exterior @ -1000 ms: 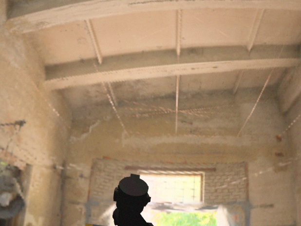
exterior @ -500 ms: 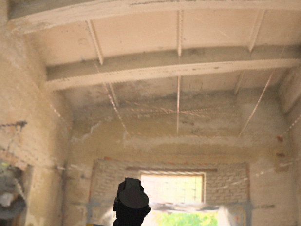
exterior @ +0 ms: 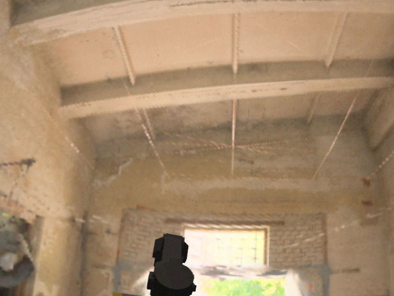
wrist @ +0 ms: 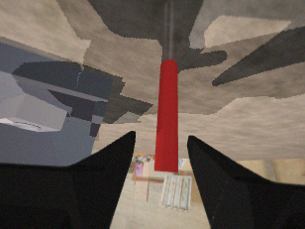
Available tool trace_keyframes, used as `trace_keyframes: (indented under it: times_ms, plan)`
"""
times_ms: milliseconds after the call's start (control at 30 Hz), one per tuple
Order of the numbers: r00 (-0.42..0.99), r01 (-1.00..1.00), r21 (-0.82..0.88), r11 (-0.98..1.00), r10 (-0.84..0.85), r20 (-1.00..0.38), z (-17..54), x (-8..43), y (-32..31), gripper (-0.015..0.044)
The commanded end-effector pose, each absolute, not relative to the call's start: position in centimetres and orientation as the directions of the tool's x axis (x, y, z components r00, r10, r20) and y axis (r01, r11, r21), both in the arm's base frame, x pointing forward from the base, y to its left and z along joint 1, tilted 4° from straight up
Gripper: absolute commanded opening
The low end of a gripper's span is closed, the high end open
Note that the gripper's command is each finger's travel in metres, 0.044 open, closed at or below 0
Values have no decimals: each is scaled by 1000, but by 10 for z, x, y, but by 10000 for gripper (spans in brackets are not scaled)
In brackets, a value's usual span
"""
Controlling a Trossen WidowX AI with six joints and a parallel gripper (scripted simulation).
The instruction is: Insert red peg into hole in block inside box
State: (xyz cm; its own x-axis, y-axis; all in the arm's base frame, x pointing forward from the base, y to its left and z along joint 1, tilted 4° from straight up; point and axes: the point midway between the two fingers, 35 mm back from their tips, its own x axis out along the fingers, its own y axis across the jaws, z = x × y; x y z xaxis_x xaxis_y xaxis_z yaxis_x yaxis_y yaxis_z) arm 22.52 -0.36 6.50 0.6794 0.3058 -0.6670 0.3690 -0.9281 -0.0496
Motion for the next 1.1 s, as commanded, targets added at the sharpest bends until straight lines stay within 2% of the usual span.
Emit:
trace_keyframes:
  times_ms: [0,167,400,600,1067]
  plan:
    - [677,364,-54,-930,304,-670,58,224,-3,220]
    - [677,364,-54,-930,304,-670,55,223,-3,220]
    - [677,369,-52,-928,307,-669,57,224,-2,36]
    - [677,369,-52,-928,307,-669,57,224,-2,0]
    - [677,367,-52,-929,306,-669,75,225,-4,0]
